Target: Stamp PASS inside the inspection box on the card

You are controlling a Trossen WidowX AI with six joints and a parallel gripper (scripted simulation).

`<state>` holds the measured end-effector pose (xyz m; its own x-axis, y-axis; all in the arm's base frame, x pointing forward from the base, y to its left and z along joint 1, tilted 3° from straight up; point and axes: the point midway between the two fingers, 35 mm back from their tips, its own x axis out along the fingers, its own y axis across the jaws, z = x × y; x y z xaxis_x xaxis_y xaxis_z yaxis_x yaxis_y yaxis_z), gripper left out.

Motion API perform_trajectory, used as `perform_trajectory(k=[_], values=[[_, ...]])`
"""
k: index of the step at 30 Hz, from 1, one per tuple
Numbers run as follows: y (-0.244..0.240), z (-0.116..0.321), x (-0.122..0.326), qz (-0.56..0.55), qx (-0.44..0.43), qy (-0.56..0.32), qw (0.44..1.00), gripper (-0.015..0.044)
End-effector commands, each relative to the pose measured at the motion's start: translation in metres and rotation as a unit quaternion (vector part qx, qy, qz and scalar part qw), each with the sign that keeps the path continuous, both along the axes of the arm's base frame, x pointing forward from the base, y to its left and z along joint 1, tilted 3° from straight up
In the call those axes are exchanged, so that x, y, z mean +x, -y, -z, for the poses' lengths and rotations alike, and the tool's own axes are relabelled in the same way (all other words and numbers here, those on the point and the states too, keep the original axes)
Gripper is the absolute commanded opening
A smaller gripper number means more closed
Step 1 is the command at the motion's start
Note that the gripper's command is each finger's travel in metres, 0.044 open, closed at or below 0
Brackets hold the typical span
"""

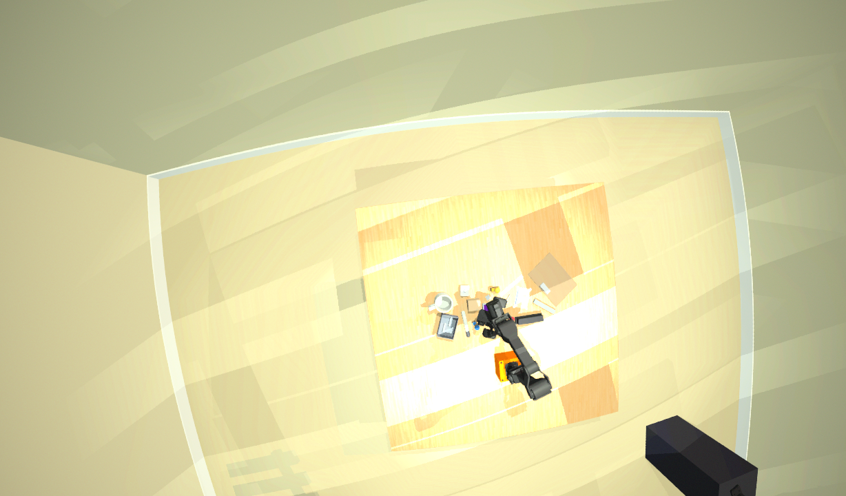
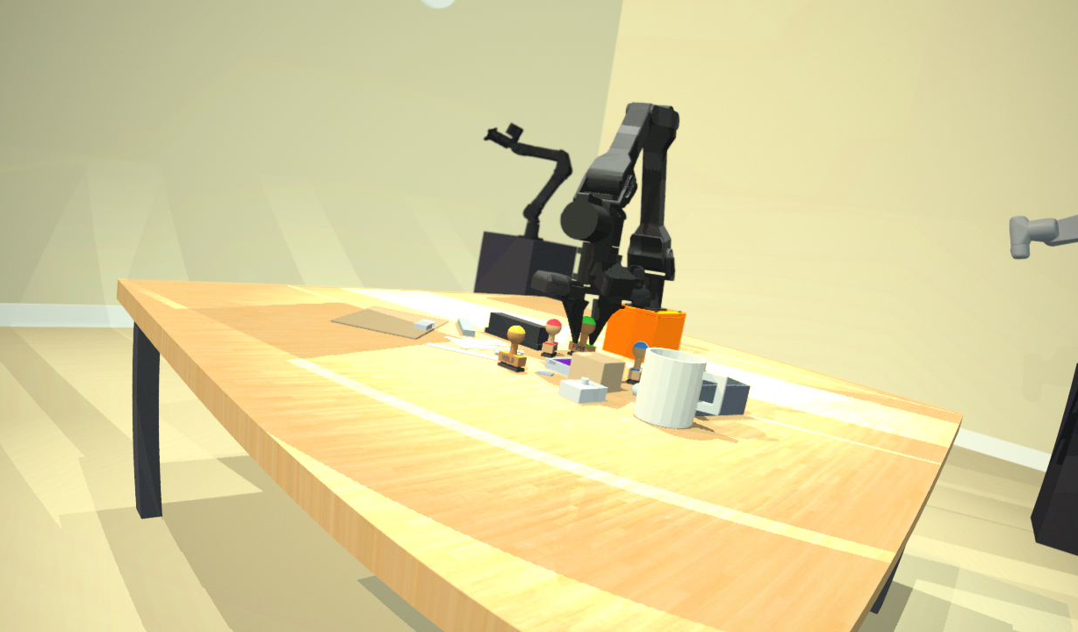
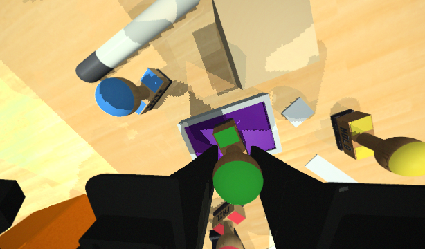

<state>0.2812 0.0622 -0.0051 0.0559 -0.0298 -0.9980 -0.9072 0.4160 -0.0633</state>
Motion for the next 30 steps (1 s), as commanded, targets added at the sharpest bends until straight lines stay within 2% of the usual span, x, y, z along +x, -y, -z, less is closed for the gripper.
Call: perform_trajectory(k=[1,30], values=[[0.001,0.0046,-0.0016,-0.002,-0.002,-0.003,1.0,0.0],[0.0013,0.0114,-0.0016,0.0,-0.002,-0.003,1.0,0.0]])
